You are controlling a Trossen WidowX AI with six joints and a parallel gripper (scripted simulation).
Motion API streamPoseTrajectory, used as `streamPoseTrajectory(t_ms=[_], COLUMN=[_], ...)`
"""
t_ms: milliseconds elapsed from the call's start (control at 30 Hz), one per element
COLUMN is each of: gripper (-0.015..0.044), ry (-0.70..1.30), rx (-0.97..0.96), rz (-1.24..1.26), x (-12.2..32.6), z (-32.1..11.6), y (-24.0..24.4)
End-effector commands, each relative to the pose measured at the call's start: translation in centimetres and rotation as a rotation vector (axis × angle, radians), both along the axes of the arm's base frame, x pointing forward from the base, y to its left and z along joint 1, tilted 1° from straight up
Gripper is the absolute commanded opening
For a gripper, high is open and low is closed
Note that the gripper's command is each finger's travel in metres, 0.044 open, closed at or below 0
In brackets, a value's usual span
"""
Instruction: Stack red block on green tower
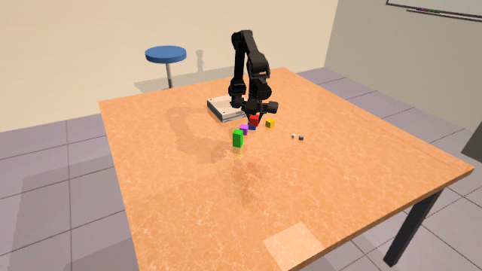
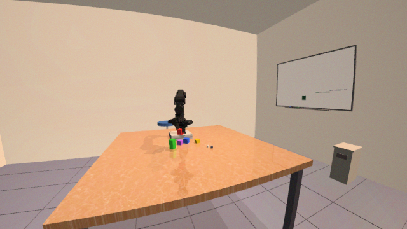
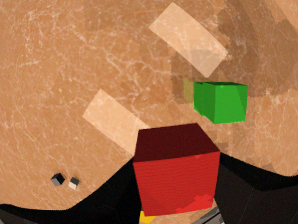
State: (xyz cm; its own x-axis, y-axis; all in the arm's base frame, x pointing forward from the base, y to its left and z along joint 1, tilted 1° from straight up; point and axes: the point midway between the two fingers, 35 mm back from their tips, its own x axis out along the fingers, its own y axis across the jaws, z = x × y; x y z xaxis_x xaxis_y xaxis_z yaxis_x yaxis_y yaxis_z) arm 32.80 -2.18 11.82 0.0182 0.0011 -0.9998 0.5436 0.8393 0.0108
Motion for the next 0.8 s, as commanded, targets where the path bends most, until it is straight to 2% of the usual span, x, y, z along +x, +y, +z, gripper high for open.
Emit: streamPoseTrajectory(t_ms=[0, 300, 767], gripper=[0.0, 0.0, 0.0], ry=[0.006, 0.011, 0.011], rx=[0.006, -0.008, -0.009], rz=[0.0, 0.009, 0.009], x=[-0.8, -2.3, -2.4], z=[-0.2, -0.3, -2.1], y=[-2.2, -6.5, -6.7])
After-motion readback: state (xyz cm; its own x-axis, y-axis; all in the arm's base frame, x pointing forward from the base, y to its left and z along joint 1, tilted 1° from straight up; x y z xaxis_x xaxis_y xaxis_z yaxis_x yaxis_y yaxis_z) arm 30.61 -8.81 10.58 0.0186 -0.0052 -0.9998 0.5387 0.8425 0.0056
